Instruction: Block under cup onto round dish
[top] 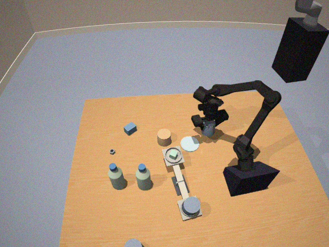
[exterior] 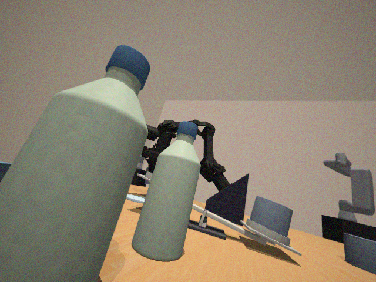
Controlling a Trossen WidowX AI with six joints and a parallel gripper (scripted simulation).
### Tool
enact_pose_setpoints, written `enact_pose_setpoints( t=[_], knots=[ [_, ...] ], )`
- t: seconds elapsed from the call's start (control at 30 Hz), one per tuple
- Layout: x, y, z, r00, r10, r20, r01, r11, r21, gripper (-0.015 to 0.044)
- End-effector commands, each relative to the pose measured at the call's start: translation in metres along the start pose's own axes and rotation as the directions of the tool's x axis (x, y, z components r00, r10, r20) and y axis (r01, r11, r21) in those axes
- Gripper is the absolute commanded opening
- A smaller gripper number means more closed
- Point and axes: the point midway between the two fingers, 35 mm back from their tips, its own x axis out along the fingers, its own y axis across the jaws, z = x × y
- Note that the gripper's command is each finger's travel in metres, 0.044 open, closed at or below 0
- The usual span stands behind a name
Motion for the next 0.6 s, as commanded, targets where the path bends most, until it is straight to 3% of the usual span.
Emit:
enact_pose_setpoints(
  t=[0.0, 0.2, 0.57],
  knots=[
    [0.010, -0.001, 0.000, 1.000, 0.006, 0.007, -0.006, 1.000, -0.002, 0.0000],
    [0.034, -0.002, 0.000, 1.000, 0.005, 0.009, -0.005, 1.000, -0.003, 0.0000],
    [0.040, -0.002, 0.000, 1.000, 0.005, 0.009, -0.005, 1.000, -0.003, 0.0000]
  ],
)
